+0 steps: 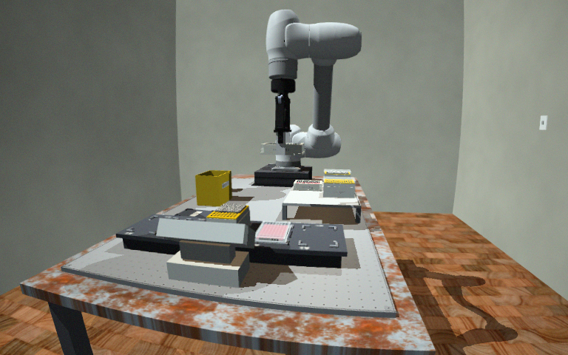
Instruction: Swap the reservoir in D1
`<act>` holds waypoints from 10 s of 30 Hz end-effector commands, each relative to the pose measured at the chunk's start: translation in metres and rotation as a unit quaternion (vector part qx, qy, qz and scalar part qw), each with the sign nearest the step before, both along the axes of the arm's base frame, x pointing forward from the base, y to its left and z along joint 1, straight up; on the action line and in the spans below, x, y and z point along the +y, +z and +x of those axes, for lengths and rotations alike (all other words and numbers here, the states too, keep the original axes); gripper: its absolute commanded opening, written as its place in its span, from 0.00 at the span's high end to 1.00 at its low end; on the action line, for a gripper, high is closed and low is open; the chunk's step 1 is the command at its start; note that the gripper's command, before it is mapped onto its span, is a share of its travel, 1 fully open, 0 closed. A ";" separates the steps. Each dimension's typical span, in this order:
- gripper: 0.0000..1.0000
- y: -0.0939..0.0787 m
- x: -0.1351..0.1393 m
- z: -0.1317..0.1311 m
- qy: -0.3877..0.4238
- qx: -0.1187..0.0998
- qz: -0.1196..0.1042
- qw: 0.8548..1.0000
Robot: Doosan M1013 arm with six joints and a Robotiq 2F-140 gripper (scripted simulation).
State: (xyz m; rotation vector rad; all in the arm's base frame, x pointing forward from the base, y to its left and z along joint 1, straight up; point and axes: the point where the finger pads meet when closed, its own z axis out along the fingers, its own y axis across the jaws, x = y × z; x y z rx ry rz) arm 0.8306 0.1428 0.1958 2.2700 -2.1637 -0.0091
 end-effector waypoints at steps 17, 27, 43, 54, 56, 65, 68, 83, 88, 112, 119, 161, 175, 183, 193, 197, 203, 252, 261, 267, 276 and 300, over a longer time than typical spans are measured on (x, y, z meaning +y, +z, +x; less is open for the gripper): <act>1.00 0.000 -0.040 0.001 0.000 0.000 0.000 1.000; 1.00 0.000 -0.058 0.002 0.000 0.000 0.000 1.000; 1.00 0.000 -0.091 0.003 0.000 0.000 0.000 1.000; 1.00 0.000 -0.101 -0.008 0.000 0.000 0.000 1.000; 1.00 0.000 -0.101 -0.013 0.000 0.000 0.000 1.000; 1.00 0.000 -0.102 -0.029 0.000 0.000 0.000 1.000; 1.00 0.000 -0.102 -0.036 0.000 0.000 0.000 1.000; 1.00 0.001 -0.103 -0.067 0.000 0.000 0.000 1.000; 1.00 0.001 -0.103 -0.078 0.000 0.000 0.000 1.000; 1.00 0.001 -0.105 -0.125 0.000 0.000 0.000 1.000; 1.00 0.001 -0.106 -0.141 0.000 0.000 0.000 1.000; 1.00 0.001 -0.046 -0.164 0.000 0.000 0.000 1.000; 1.00 0.001 -0.015 -0.165 0.000 0.000 0.000 1.000; 1.00 0.002 -0.001 -0.166 0.000 0.000 0.000 1.000; 1.00 0.002 0.022 -0.167 0.000 0.000 0.000 1.000; 1.00 0.002 0.027 -0.167 0.000 0.000 0.000 1.000; 1.00 0.002 0.041 -0.167 0.000 0.000 0.000 1.000; 1.00 0.002 0.046 -0.168 0.000 0.000 0.000 1.000; 1.00 -0.002 0.046 -0.168 0.000 0.000 0.000 1.000; 1.00 -0.008 0.046 -0.168 0.000 0.000 0.000 1.000; 1.00 -0.023 0.046 -0.168 0.000 0.000 0.000 1.000; 1.00 -0.057 0.046 -0.168 0.000 0.000 0.000 1.000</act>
